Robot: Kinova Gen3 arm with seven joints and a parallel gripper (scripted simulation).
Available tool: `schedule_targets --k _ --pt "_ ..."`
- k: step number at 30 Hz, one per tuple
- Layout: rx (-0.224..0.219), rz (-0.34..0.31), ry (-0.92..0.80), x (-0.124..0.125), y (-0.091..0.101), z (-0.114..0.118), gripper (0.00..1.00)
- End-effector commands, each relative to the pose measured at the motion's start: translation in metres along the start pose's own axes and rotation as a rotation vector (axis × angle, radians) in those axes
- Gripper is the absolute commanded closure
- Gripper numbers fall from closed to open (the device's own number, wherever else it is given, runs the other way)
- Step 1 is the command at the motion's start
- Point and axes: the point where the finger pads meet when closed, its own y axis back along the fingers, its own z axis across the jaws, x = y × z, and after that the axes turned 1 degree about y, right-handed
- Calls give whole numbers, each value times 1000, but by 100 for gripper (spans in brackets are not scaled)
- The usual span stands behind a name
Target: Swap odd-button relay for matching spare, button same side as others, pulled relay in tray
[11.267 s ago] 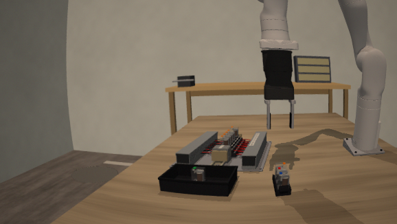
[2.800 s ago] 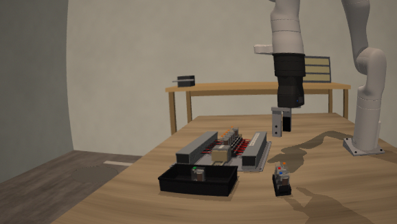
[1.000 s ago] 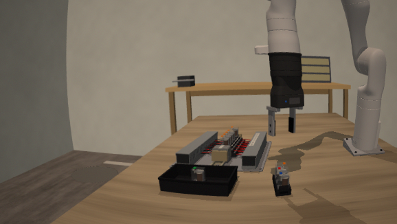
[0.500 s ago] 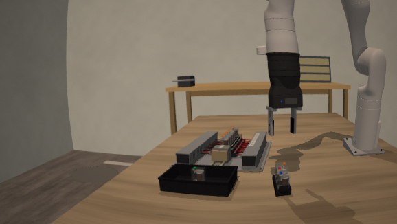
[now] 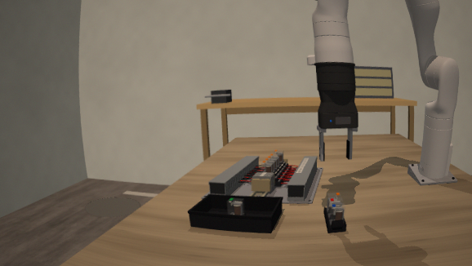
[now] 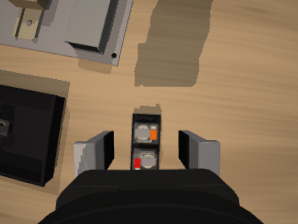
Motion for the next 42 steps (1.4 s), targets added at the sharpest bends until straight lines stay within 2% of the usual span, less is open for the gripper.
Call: schedule_targets --k 1,10,25,28,42 --pt "1 0 -11 -1 0 0 0" --pt "0 1 -53 -1 0 0 0" --pt "0 0 -53 -1 -30 0 0" --pt "7 -2 -53 -1 -30 -2 0" --pt "0 0 -53 0 -72 0 0"
